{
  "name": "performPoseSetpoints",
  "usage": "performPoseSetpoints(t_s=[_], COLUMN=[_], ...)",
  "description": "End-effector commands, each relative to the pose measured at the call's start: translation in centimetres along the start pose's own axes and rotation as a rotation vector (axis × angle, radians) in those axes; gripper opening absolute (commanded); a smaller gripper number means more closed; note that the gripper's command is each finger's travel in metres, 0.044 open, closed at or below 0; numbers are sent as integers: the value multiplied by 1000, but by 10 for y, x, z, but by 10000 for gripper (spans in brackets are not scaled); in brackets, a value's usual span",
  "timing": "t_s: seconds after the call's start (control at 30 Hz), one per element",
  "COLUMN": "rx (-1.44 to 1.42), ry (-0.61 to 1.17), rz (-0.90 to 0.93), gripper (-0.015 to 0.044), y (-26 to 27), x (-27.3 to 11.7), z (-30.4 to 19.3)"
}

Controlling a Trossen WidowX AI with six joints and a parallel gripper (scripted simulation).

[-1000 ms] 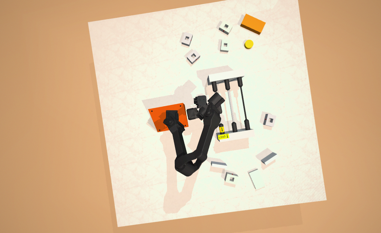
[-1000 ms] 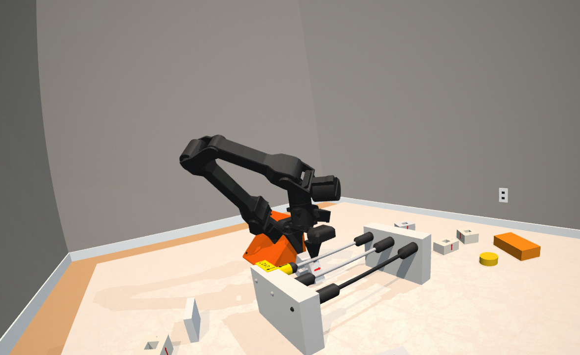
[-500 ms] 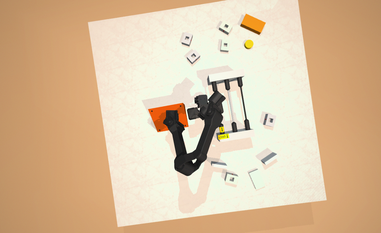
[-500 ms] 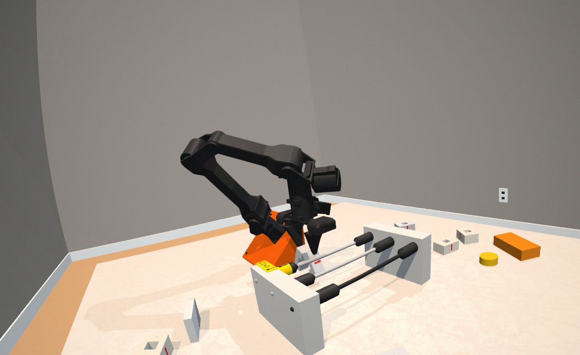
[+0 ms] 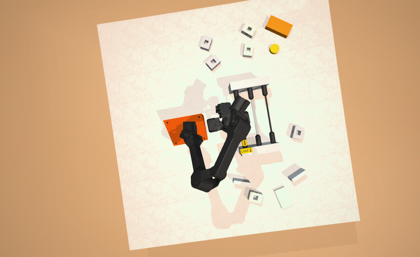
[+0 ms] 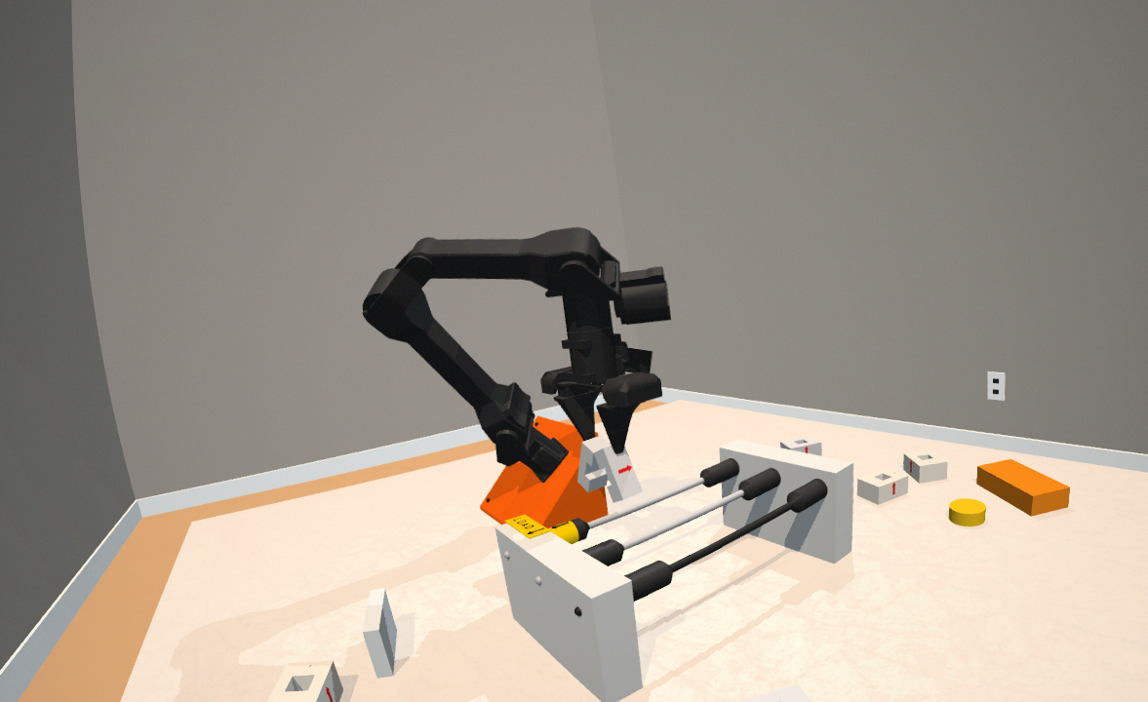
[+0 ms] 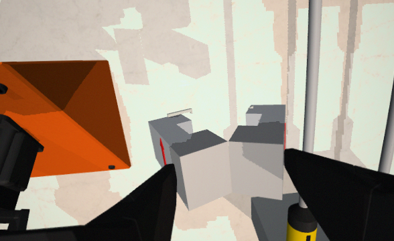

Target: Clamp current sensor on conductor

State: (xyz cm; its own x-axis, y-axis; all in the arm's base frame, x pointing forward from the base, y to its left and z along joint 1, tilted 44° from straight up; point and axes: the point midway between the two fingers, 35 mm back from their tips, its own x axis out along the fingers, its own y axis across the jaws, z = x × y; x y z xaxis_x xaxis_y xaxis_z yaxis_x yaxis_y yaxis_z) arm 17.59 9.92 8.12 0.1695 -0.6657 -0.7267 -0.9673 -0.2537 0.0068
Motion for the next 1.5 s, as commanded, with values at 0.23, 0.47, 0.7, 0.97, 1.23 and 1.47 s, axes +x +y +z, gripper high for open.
performPoseSetpoints(t_s=[0.23,0.47,0.7,0.97,1.23,1.47], rx=[65,311,567,859,1152,1407], ry=[1,1,0,-1,-1,-2], rz=[1,0,0,0,0,0], gripper=[0,0,0,0,0,0], y=[-1,-7,-13,-20,-27,-33], x=[-25,-26,-26,-27,-27,-27], z=[-4,-3,-3,-2,-2,-2])
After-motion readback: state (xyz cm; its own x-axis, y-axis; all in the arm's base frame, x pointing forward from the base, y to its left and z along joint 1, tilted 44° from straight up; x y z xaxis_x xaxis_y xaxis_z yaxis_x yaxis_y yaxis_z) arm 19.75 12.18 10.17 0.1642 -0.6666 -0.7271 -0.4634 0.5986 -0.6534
